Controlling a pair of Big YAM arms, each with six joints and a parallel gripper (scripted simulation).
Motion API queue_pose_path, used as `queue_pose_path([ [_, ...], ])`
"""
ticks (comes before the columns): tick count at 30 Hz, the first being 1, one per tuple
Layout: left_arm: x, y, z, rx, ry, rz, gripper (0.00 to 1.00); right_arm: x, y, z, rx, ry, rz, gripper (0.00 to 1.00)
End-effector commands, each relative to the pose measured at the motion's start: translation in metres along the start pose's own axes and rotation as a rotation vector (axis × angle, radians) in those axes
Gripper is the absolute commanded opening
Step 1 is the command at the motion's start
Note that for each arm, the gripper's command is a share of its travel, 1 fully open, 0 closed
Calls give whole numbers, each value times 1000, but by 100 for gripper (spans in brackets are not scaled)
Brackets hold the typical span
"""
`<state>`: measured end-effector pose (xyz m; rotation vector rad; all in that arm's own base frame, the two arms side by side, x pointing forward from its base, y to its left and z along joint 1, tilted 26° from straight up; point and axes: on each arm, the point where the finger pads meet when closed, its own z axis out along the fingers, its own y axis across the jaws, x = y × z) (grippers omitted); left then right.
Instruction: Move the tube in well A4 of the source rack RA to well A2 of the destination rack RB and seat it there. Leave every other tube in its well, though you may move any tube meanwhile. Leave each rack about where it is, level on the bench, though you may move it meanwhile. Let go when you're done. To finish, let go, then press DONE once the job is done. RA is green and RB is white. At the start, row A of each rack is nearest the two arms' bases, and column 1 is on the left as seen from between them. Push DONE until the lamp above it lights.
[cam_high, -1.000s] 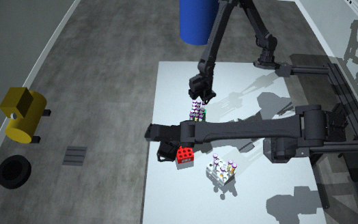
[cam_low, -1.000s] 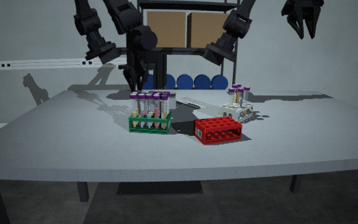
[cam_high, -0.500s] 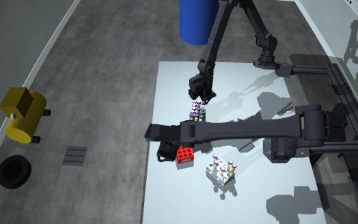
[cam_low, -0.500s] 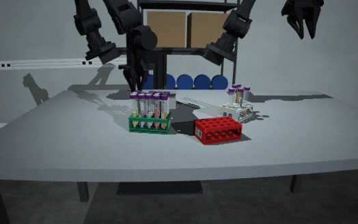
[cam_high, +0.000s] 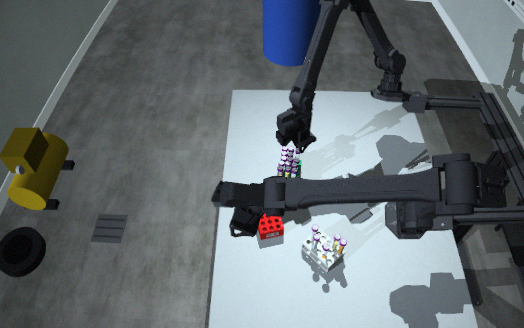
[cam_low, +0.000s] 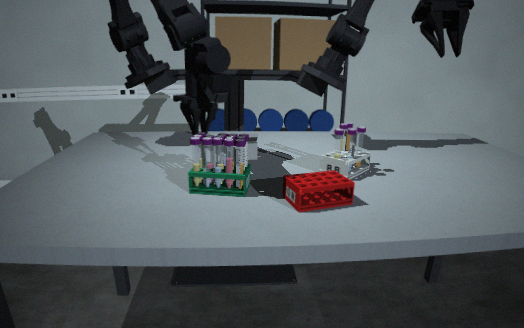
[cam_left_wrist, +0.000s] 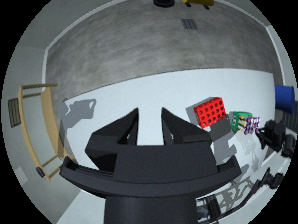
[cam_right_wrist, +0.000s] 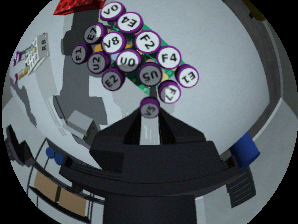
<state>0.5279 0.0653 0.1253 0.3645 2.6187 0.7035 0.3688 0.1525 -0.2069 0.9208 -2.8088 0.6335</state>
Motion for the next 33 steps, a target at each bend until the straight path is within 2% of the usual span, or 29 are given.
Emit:
queue_pose_path([
  [1, -15, 8, -8, -11, -31, -13, 30, 1, -5, 12, 4, 8, 10, 0],
  [13, -15, 8, -8, -11, -31, -13, 30, 1, -5, 12, 4, 8, 10, 0],
  [14, -15, 8, -8, -11, -31, -13, 30, 1, -5, 12, 4, 8, 10, 24],
  [33, -15, 8, -8, -11, -31, -13, 30, 1, -5, 12, 4, 8, 10, 24],
])
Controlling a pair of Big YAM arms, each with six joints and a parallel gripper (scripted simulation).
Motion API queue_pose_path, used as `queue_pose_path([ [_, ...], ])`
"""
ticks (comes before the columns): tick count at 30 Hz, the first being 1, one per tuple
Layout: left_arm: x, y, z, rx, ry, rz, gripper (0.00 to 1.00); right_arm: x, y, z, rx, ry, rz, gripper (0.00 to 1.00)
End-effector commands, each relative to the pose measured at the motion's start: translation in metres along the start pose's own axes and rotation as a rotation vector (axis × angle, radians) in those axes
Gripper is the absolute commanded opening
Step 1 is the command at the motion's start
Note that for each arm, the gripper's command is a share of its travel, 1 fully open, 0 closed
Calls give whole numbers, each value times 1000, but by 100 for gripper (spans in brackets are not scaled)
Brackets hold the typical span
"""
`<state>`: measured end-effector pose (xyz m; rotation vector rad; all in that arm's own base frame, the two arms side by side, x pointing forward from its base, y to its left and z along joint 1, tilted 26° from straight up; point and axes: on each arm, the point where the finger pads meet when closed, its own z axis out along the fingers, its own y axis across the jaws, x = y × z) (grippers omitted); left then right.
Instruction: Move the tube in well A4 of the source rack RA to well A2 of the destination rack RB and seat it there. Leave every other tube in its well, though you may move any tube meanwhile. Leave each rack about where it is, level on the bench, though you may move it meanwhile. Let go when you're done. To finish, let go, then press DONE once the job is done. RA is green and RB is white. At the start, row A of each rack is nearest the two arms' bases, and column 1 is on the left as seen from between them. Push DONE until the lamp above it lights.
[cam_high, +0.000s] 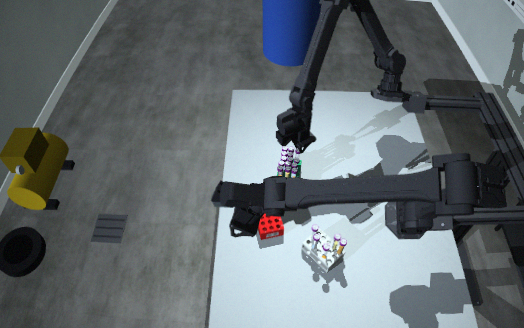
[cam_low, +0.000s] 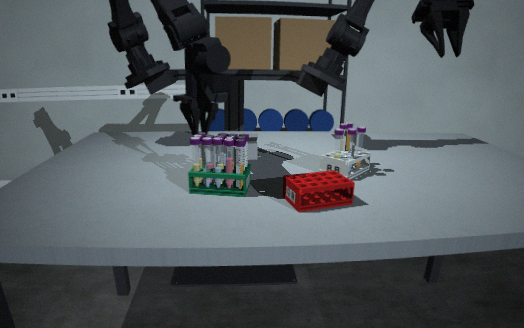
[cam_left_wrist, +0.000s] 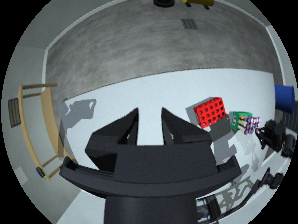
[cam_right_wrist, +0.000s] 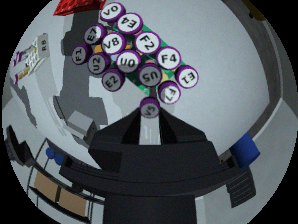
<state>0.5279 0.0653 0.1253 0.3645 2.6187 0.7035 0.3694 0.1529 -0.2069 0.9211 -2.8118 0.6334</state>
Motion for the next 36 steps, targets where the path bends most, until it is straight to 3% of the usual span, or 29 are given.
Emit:
queue_pose_path([
  [1, -15, 8, -8, -11, -31, -13, 30, 2, -5, 12, 4, 11, 9, 24],
  [24, -15, 8, -8, -11, -31, -13, 30, 2, -5, 12, 4, 11, 9, 24],
  [25, -15, 8, -8, -11, -31, -13, 30, 2, -5, 12, 4, 11, 9, 30],
  [36, -15, 8, -8, -11, -31, -13, 30, 3, -1, 11, 4, 14, -2, 30],
])
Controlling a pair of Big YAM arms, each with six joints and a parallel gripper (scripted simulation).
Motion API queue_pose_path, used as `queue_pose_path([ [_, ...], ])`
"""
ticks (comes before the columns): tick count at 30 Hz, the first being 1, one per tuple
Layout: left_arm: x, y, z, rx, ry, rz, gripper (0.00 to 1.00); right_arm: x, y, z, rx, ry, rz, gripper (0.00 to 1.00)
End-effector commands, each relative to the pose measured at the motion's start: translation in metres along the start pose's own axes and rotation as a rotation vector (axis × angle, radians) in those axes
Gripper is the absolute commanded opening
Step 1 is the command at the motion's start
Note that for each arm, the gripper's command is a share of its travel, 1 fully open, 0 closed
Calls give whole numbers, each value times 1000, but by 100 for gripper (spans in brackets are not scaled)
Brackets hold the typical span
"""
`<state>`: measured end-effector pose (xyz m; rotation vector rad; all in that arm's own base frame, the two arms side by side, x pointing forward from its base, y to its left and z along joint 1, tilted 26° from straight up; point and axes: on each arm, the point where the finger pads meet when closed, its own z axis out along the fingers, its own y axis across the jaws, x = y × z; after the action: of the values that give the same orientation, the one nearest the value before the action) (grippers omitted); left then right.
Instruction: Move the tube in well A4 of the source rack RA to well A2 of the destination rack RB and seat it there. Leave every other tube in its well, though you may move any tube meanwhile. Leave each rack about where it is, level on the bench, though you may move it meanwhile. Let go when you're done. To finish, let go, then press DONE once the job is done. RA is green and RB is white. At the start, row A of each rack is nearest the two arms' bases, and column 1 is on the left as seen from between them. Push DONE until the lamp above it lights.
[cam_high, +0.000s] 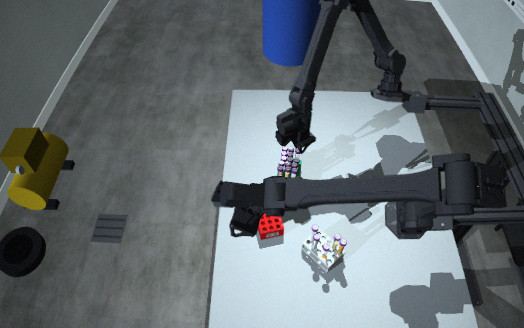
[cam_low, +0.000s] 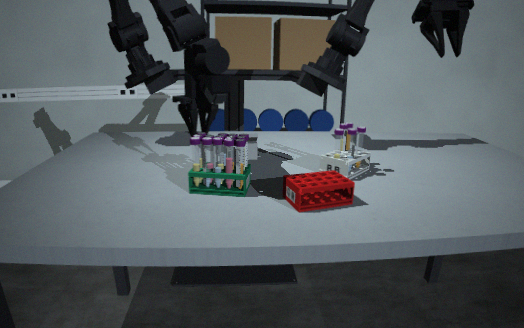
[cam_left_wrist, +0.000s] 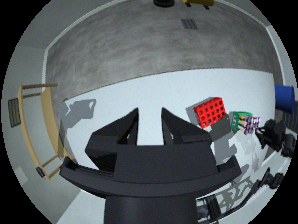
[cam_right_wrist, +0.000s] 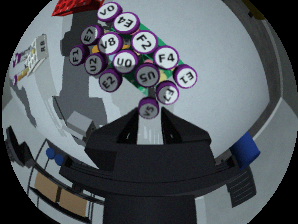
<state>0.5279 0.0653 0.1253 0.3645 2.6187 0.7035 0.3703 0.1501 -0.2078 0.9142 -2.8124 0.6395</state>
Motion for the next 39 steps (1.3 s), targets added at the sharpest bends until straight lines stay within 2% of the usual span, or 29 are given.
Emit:
queue_pose_path([
  [1, -15, 8, -8, -11, -31, -13, 30, 2, 1, 9, 1, 12, -6, 30],
  [12, -15, 8, -8, -11, -31, -13, 30, 2, 1, 9, 1, 12, -6, 30],
  [13, -15, 8, -8, -11, -31, -13, 30, 4, 4, 2, 3, 18, -13, 30],
  [14, -15, 8, -8, -11, -31, -13, 30, -6, 3, -16, 5, -18, -1, 30],
  [18, -15, 8, -8, -11, -31, -13, 30, -23, 0, -34, 3, -46, 10, 30],
  [25, -15, 8, -8, -11, -31, -13, 30, -25, -7, -46, 1, -44, 22, 30],
  [27, -15, 8, -8, -11, -31, -13, 30, -3, 3, -44, 2, -11, -4, 30],
  [31, -15, 8, -8, -11, -31, -13, 30, 0, 5, -55, 2, -10, -4, 30],
  [34, -15, 8, -8, -11, -31, -13, 30, -20, 1, -72, 2, -45, 9, 30],
  [37, -15, 8, -8, -11, -31, -13, 30, -23, -10, -78, -3, -42, 32, 30],
  [39, -15, 8, -8, -11, -31, -13, 30, -24, -4, -86, 0, -48, 19, 30],
])
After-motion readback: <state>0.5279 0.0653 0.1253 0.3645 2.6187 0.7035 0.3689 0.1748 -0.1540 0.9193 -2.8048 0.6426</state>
